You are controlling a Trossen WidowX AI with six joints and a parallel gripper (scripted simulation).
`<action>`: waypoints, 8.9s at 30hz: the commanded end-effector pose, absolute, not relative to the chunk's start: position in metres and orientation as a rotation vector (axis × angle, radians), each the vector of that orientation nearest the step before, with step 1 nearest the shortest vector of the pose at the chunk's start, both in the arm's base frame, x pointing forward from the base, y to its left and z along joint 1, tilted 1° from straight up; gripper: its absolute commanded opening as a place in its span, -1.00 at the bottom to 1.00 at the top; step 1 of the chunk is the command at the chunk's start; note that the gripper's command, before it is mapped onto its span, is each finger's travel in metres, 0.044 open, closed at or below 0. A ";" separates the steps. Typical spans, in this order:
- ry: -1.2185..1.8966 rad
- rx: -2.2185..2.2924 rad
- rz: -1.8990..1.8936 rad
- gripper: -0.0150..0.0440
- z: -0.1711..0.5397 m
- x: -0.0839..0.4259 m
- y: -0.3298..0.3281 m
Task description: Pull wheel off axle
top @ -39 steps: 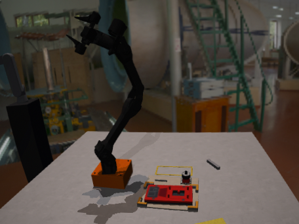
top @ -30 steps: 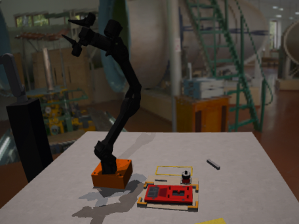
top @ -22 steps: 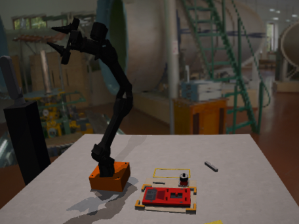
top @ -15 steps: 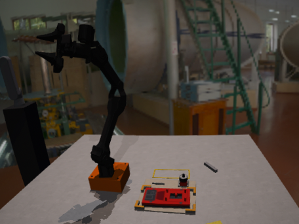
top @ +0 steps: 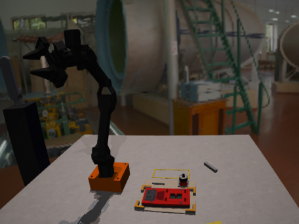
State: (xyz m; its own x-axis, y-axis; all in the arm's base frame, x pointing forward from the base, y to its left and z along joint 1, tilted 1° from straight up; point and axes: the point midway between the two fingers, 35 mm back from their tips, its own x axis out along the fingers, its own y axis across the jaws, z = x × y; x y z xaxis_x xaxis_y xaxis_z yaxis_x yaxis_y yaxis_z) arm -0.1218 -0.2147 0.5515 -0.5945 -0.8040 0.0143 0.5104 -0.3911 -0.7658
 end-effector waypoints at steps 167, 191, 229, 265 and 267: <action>1.078 1.354 -1.330 -0.49 0.026 0.370 -0.034; 1.078 1.355 -1.330 -0.49 0.034 0.370 -0.033; 1.079 1.356 -1.329 -0.49 0.047 0.369 -0.033; 1.087 1.350 -1.339 -0.49 0.077 0.362 -0.023; 1.087 1.351 -1.338 -0.49 0.077 0.360 -0.015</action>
State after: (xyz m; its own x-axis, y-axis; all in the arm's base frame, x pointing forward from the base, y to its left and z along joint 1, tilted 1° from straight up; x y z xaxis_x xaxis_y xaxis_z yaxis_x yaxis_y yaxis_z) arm 0.3625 -0.0271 0.0761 0.0170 -0.0143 -0.9998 0.9813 -0.1915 0.0194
